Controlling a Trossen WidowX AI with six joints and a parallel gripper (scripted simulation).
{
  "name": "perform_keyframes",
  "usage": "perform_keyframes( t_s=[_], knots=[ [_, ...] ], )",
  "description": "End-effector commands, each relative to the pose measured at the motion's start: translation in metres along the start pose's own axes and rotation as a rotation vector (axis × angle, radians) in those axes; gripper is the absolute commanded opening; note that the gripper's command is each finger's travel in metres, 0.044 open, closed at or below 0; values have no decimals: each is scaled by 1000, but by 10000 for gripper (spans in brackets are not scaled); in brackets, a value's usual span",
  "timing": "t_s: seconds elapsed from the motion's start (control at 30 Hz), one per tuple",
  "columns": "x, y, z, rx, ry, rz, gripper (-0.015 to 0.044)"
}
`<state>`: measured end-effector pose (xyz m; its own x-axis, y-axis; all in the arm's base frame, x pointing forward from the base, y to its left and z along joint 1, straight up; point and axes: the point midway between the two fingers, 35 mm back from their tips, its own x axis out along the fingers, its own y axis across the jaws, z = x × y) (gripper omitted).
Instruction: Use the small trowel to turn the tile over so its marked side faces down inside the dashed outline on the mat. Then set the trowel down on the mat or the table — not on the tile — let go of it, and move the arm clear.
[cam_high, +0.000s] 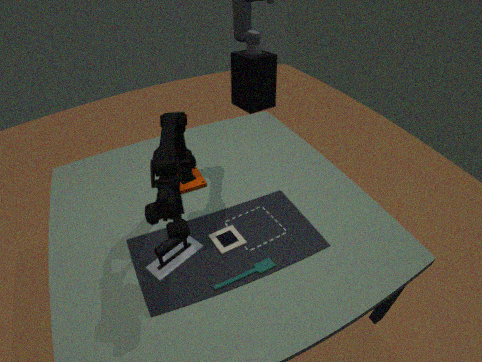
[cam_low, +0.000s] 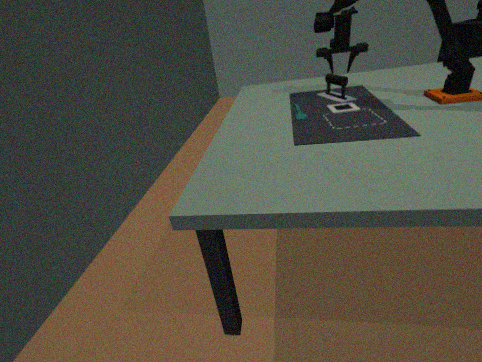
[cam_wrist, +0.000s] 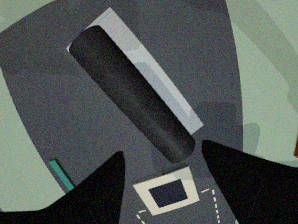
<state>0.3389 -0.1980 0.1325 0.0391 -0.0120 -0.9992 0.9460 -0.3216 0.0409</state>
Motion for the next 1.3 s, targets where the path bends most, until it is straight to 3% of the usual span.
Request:
perform_keyframes(
  t_s=[0.0,0.43,1.27],
  knots=[
    [-3,3,8,-153,-7,1,270],
    [-8,10,27,-578,-10,-3,270],
    [20,11,28,-583,-10,-3,270]
  ],
)
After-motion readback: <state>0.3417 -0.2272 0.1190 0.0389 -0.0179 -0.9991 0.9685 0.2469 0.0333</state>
